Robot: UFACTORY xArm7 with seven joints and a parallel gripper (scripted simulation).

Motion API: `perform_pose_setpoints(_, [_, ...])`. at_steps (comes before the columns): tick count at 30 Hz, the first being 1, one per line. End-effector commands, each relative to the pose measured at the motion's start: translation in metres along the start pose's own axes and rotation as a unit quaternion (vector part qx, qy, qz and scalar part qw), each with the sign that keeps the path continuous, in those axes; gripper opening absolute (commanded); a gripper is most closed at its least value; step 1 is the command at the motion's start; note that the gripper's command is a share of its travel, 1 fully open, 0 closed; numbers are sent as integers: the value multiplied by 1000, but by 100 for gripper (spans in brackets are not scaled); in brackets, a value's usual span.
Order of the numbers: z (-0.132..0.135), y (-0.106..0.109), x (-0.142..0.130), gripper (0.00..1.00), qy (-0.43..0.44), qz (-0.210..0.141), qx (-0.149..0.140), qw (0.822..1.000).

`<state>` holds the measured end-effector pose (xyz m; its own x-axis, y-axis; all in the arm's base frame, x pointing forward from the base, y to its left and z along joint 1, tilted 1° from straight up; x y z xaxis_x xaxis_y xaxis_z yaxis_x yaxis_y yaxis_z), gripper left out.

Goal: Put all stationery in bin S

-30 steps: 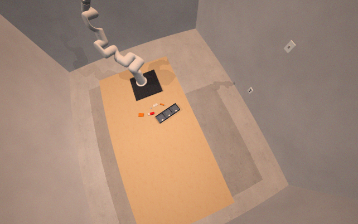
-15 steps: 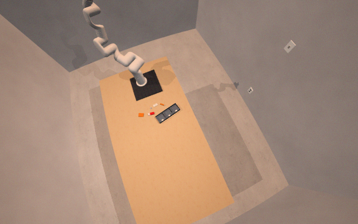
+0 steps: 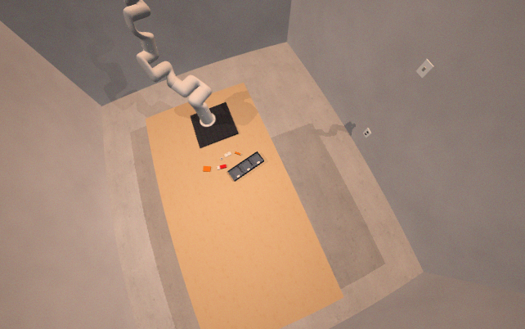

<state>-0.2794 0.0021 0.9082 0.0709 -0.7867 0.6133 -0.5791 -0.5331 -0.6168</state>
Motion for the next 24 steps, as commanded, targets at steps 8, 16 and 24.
perform_pose_setpoints(8, [36,-60,-11,7,39,-39,-88,995])
perform_pose_setpoints(16, [73,-102,-24,7,40,-41,-91,994])
perform_pose_setpoints(24, [94,-128,-30,7,70,-80,-161,981])
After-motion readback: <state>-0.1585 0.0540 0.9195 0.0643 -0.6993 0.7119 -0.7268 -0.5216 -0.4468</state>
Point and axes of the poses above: the point where the finger pads meet when closed, its own y axis back along the fingers, its own z axis across the jaws, x = y × z, the point moved 6 cm from there along y, back along the fingers, and after that the axes turned 10 degrees about y, right-handed, at the moved point
